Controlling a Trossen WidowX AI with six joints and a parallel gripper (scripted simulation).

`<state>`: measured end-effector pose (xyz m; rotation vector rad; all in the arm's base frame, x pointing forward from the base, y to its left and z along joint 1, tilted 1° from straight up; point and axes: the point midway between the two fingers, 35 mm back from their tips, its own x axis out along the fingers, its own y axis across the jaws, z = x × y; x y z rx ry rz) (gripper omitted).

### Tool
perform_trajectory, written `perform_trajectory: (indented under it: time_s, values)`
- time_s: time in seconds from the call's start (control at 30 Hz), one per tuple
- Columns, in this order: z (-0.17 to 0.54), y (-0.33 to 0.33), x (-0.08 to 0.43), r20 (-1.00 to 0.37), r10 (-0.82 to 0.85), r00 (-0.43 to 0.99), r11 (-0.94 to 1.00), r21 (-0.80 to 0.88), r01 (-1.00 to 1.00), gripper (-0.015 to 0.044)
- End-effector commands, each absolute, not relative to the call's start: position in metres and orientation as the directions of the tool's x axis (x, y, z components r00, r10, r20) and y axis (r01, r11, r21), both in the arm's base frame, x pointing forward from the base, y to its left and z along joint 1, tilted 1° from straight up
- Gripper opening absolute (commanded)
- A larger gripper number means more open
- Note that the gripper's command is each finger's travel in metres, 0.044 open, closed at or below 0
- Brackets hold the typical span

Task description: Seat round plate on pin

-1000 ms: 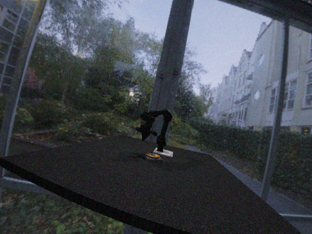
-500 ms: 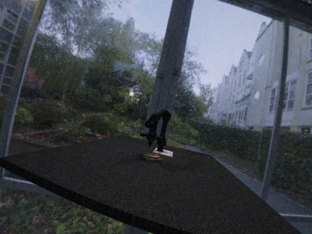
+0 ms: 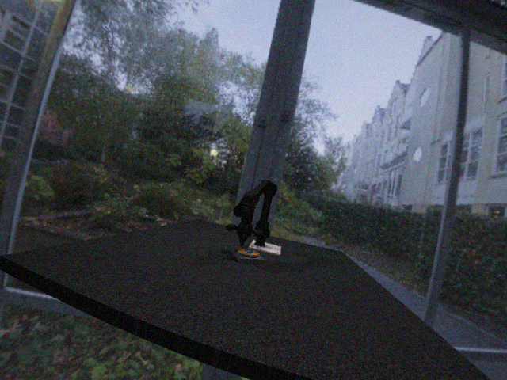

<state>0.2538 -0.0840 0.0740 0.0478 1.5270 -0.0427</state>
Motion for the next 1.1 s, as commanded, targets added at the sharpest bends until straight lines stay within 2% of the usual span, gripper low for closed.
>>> perform_trajectory:
  time_s: [0.0, 1.07]
  values:
    - [0.070, -0.085, 0.254, -0.999, -0.001, 0.037, 0.999, 0.001, 0.053, 0.0000]
    - [0.071, -0.091, 0.288, -0.999, -0.002, 0.041, 0.999, 0.000, 0.053, 0.0000]
